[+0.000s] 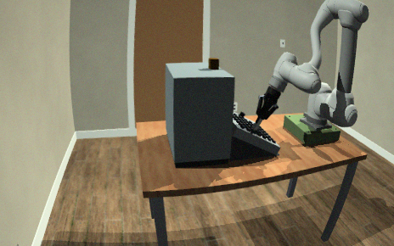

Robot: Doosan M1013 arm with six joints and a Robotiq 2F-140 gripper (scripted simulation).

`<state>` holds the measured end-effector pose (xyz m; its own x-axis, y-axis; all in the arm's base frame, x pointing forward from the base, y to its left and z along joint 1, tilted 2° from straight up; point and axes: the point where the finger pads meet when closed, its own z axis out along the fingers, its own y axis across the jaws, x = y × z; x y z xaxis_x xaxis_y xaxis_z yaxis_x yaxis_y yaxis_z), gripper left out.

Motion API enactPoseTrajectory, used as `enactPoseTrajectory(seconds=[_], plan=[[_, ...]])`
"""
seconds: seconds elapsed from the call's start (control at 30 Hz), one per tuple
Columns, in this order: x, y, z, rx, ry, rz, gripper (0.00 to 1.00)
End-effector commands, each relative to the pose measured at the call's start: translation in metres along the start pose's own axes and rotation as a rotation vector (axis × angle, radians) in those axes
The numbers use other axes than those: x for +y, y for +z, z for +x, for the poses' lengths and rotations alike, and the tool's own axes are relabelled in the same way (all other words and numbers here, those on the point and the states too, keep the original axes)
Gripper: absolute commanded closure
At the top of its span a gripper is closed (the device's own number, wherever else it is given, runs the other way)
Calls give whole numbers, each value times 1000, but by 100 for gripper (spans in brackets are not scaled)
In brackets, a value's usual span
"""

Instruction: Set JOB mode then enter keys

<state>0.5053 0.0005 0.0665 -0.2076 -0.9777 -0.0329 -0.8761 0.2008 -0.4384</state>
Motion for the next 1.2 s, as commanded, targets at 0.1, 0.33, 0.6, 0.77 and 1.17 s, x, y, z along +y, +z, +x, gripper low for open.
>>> enactPoseTrajectory(seconds=[0.1,0.33,0.6,0.77,1.17], plan=[[0,0,0,0,0,0,100],[0,0,0,0,0,0,100],[0,-1,0,0,0,0,100],[0,-4,0,0,0,0,100],[0,-24,0,0,0,0,100]])
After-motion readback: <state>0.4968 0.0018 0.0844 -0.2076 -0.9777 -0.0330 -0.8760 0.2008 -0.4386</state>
